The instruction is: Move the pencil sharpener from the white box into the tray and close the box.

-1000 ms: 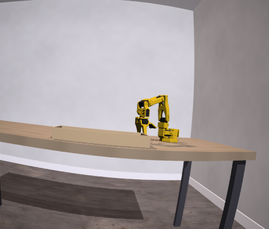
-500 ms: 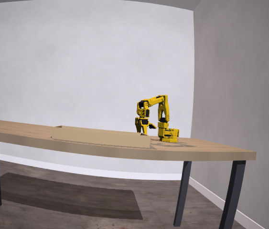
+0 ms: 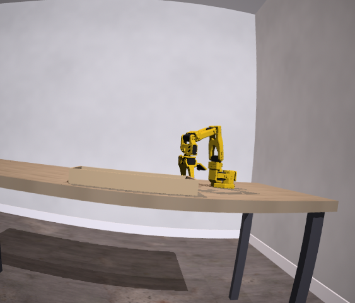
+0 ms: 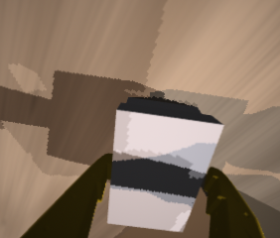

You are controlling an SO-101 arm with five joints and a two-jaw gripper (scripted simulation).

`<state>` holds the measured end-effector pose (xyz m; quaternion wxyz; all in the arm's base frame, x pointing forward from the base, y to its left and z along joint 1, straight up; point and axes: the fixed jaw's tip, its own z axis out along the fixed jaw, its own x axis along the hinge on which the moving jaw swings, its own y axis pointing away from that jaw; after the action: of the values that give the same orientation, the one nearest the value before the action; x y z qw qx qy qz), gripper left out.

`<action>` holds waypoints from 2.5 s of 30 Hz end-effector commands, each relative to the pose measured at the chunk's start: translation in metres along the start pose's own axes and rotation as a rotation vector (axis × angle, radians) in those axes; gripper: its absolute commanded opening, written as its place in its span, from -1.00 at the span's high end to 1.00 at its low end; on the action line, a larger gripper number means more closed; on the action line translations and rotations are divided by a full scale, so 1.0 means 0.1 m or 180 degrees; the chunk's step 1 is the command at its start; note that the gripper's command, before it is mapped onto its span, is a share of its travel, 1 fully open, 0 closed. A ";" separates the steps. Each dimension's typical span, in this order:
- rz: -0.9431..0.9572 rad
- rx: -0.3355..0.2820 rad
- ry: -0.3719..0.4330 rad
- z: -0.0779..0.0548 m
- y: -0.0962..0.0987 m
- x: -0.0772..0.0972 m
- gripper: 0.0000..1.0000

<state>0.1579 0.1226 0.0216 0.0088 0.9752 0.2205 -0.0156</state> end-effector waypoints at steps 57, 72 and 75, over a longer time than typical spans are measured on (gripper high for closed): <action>0.0001 0.0033 0.0109 -0.47 -0.03 0.03 0.40; 0.0001 0.0033 0.0109 -0.56 -0.03 0.04 0.40; 0.0001 0.0033 0.0109 -0.56 -0.03 0.04 0.40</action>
<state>0.1588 0.1234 0.0673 0.0131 0.9751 0.2199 -0.0239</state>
